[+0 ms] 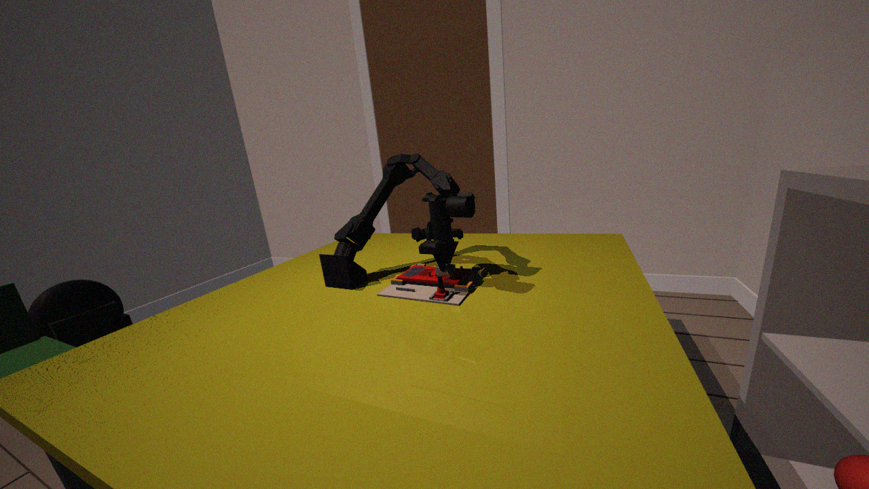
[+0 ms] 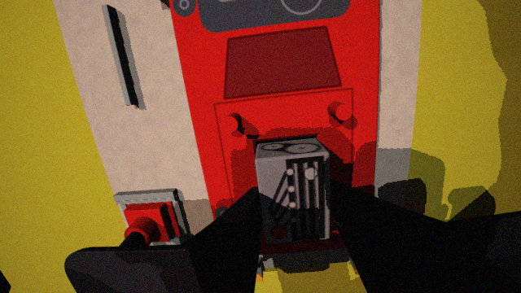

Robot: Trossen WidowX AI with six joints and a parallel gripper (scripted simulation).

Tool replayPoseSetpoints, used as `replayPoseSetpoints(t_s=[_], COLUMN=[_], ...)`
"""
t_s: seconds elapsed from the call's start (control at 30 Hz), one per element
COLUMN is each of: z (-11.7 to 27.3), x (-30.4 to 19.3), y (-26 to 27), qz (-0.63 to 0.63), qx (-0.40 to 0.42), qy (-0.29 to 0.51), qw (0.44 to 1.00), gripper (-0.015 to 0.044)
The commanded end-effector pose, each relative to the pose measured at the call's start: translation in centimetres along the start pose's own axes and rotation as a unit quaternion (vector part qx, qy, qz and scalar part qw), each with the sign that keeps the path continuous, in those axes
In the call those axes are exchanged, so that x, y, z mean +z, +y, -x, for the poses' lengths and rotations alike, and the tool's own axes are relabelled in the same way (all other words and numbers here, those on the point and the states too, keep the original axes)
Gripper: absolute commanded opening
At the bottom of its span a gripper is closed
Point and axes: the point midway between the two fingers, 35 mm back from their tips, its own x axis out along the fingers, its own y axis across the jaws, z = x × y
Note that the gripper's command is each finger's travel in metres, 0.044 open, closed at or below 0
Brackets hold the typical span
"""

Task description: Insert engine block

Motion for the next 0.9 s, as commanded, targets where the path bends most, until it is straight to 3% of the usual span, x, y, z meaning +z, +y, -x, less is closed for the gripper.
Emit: replayPoseSetpoints(t_s=[0.0,0.37,0.87], z=[-0.2,0.0,1.3], x=[0.1,0.0,-0.1], y=[0.0,0.0,0.1], qz=[-0.003,0.000,-0.003], qx=[-0.003,0.000,-0.003], qy=[-0.002,0.000,-0.002], qw=[1.000,1.000,1.000], gripper=[0.0158,0.0440,0.0440])
